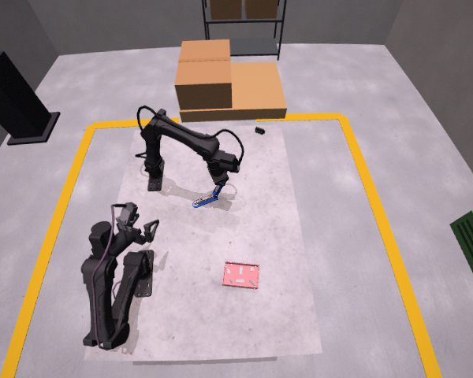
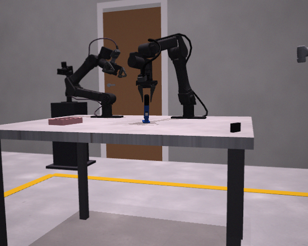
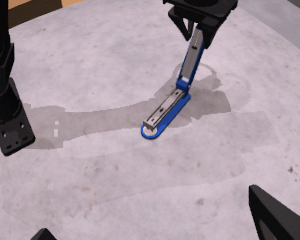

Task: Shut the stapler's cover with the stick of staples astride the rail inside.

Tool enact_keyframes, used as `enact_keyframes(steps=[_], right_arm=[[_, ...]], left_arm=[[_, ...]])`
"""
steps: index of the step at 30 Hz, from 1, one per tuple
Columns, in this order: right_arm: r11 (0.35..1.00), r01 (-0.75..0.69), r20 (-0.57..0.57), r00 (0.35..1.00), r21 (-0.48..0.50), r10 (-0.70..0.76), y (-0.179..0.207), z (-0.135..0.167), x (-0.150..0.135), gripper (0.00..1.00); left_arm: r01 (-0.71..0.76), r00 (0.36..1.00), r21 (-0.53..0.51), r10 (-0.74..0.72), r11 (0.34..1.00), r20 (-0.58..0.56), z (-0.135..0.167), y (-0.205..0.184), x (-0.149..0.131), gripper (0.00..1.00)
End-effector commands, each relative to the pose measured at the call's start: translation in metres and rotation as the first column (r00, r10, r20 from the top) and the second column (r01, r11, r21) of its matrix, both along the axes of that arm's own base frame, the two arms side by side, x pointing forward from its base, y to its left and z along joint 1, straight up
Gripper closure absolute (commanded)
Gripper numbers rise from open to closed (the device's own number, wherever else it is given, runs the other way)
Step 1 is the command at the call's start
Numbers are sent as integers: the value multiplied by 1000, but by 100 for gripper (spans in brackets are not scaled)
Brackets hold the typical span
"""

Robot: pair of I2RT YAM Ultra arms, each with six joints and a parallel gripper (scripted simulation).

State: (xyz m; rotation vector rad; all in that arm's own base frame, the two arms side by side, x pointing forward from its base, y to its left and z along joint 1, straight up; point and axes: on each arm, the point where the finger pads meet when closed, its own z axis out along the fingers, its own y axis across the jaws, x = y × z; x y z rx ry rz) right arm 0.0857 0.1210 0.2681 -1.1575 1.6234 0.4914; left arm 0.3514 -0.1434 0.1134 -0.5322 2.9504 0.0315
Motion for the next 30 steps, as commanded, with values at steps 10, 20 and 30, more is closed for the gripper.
enact_keyframes(steps=[10, 20, 30], right_arm=[[1000, 0, -3, 1000, 14, 0, 0, 2, 0, 0], [1000, 0, -3, 1000, 14, 0, 0, 2, 0, 0], [1000, 0, -3, 1000, 14, 0, 0, 2, 0, 0]], left_arm=[[-1, 1000, 2, 1, 1000, -5, -2, 0, 1, 77], [-4, 998, 15, 3, 1000, 62, 4, -2, -3, 100], [-11, 983, 58, 0, 998, 185, 7, -6, -13, 100]])
